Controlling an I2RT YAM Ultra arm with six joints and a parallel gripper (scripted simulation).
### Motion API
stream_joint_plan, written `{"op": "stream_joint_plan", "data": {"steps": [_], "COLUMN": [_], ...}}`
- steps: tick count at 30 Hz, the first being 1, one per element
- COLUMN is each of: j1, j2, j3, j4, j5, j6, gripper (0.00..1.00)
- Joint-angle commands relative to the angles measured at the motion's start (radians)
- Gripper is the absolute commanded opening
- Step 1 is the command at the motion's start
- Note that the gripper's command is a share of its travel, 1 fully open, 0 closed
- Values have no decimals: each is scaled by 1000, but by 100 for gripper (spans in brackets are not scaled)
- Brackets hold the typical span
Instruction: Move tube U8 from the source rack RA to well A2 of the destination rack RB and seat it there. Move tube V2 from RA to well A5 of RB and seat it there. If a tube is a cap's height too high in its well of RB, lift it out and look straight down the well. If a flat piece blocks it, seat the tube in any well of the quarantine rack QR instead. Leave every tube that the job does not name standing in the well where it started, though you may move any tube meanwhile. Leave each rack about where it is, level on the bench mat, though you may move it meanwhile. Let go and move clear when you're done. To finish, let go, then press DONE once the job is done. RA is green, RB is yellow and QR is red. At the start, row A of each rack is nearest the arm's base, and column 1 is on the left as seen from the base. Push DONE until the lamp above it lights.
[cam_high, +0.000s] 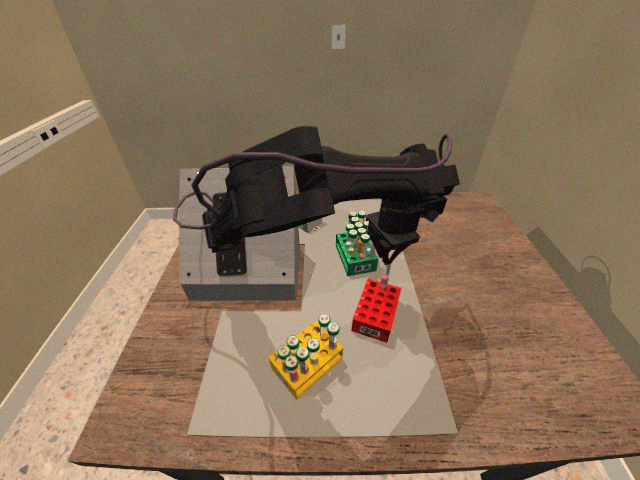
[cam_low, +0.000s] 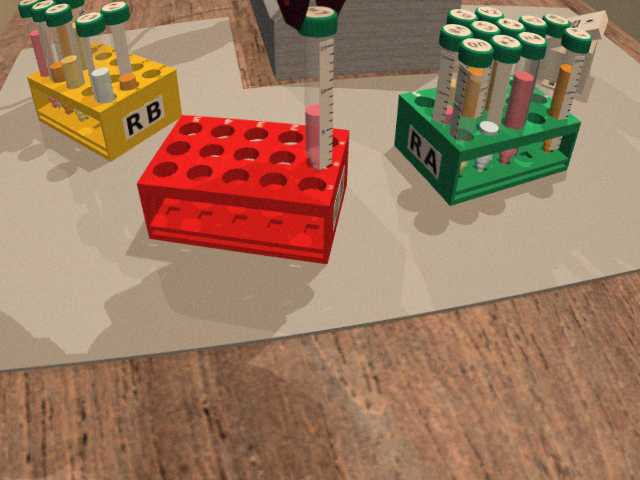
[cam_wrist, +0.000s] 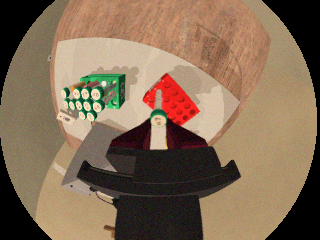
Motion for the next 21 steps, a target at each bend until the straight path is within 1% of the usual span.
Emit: {"op": "stream_joint_plan", "data": {"steps": [1, 16, 17, 21], "j1": [19, -7, 5, -4], "j2": [15, 2, 5, 17], "j3": [-14, -35, -37, -40], "j4": [23, 52, 55, 64], "j5": [10, 13, 14, 14], "j6": [-16, -33, -35, -41], "gripper": [0, 0, 0, 0]}}
